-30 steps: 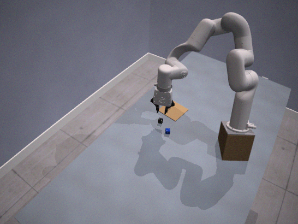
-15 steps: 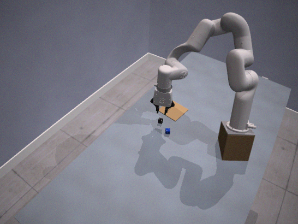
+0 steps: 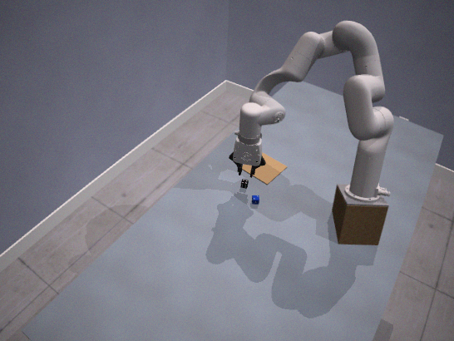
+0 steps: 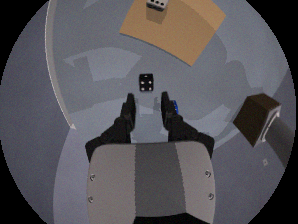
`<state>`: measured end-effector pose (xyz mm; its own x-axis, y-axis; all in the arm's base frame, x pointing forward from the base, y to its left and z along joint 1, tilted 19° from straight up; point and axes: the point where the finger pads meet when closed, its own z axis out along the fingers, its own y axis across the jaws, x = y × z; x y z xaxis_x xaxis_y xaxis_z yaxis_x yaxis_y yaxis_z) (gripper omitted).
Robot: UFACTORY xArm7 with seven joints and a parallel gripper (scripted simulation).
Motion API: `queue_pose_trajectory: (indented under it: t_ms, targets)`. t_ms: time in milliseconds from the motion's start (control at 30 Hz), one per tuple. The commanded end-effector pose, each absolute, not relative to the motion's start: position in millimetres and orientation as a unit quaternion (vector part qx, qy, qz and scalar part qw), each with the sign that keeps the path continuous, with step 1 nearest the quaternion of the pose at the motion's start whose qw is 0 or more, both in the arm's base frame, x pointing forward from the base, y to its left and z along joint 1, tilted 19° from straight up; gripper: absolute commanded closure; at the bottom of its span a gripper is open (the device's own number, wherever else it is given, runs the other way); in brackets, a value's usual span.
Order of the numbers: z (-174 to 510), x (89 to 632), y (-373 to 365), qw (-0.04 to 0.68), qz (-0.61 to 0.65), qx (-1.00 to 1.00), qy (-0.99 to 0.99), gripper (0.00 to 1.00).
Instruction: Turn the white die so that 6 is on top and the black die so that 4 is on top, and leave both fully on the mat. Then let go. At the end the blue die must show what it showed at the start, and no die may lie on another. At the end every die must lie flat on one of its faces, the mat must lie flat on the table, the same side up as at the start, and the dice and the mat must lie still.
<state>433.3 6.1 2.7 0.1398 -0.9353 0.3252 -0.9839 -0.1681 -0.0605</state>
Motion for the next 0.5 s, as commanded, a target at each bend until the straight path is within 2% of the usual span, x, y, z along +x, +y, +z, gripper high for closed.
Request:
queue_pose_trajectory:
  t_ms: [0,467]
  targets:
    - [-1,435,5,0.082,0.147,0.751,-0.639,0.58]
    - [-19,437,0,0.082,0.147,0.751,-0.639,0.58]
